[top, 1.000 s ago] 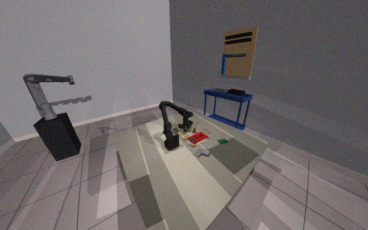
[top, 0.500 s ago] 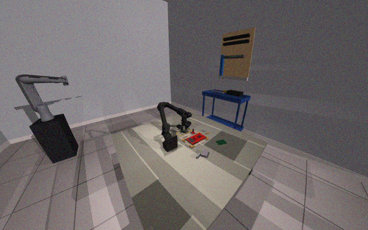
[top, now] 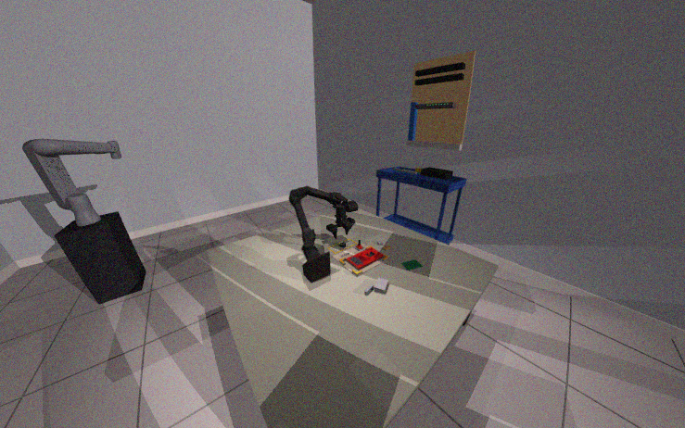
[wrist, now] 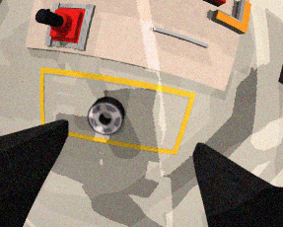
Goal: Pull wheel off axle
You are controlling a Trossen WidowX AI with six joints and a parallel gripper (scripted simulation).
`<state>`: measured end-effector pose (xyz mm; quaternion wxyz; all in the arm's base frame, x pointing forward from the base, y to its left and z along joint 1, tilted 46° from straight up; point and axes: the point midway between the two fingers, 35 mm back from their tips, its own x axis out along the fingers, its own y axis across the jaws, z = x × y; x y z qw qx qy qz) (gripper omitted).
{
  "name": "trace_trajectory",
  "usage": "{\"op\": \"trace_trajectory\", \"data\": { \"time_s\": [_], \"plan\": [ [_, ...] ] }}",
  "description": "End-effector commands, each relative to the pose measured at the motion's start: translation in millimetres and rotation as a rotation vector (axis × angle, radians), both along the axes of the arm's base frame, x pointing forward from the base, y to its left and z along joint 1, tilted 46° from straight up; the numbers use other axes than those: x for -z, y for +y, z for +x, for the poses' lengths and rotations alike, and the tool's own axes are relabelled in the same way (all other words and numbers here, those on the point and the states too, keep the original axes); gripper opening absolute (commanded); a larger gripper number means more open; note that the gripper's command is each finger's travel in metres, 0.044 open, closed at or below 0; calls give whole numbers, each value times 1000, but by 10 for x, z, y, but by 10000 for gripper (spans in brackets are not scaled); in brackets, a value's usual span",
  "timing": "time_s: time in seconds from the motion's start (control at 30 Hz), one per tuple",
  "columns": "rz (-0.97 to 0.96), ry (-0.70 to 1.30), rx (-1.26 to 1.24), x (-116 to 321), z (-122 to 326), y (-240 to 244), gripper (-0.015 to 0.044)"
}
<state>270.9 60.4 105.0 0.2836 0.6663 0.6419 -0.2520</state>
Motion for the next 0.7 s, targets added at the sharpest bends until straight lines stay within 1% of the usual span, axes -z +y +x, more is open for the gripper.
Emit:
{"op": "trace_trajectory", "data": {
  "time_s": [0.0,0.1,0.67],
  "plan": [
    [3,10,1,-19,-371,-247,440],
    [11,11,-1,-35,-514,-311,440],
    [11,11,-1,-35,-514,-311,440]
  ]
}}
